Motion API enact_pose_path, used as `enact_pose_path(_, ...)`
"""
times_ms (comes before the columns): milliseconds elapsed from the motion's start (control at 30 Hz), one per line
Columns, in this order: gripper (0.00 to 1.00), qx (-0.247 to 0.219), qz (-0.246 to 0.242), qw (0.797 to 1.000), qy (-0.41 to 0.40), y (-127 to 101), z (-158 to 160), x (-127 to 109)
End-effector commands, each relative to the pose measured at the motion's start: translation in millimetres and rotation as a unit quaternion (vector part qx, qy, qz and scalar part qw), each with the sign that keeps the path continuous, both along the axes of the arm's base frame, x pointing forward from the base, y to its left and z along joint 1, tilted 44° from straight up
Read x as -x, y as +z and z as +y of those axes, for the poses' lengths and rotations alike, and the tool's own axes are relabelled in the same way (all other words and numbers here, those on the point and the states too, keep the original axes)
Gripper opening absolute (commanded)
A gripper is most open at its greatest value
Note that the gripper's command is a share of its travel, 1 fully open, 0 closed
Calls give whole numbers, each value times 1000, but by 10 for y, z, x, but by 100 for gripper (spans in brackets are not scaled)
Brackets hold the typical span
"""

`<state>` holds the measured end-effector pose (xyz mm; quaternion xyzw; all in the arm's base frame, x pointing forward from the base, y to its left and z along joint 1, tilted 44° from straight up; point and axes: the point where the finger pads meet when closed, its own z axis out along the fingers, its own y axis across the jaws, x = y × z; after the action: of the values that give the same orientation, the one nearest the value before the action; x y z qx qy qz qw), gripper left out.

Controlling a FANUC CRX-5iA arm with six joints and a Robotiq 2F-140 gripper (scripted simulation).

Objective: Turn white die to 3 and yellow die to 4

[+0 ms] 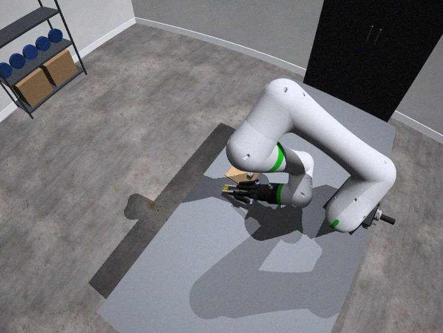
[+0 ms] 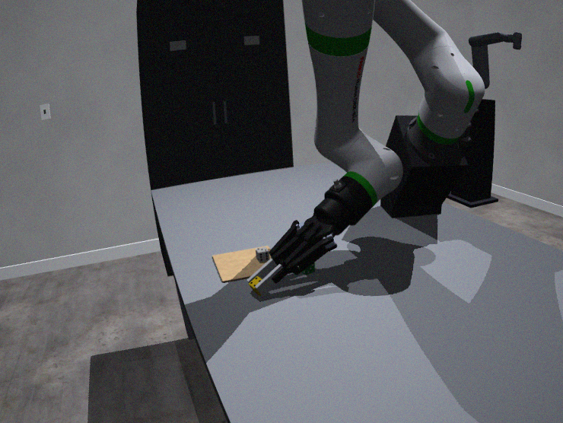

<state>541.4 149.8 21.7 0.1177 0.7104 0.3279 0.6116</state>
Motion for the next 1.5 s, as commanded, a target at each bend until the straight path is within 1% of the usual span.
enact_pose_path(0,13,0,0,1000,0,0,-1,0)
enact_pose_path(400,13,0,0,1000,0,0,-1,0)
enact_pose_path(433,15,0,0,1000,0,0,-1,0)
enact_pose_path(600,17,0,0,1000,0,0,-1,0)
enact_pose_path(633,20,0,0,1000,0,0,-1,0)
enact_pose_path(700,20,0,0,1000,0,0,-1,0)
enact_pose_path(733,22,0,0,1000,0,0,-1,0)
enact_pose_path(800,22,0,0,1000,0,0,-1,0)
enact_pose_path(833,25,0,0,1000,0,0,-1,0)
enact_pose_path(1467,25,0,0,1000,0,0,-1,0)
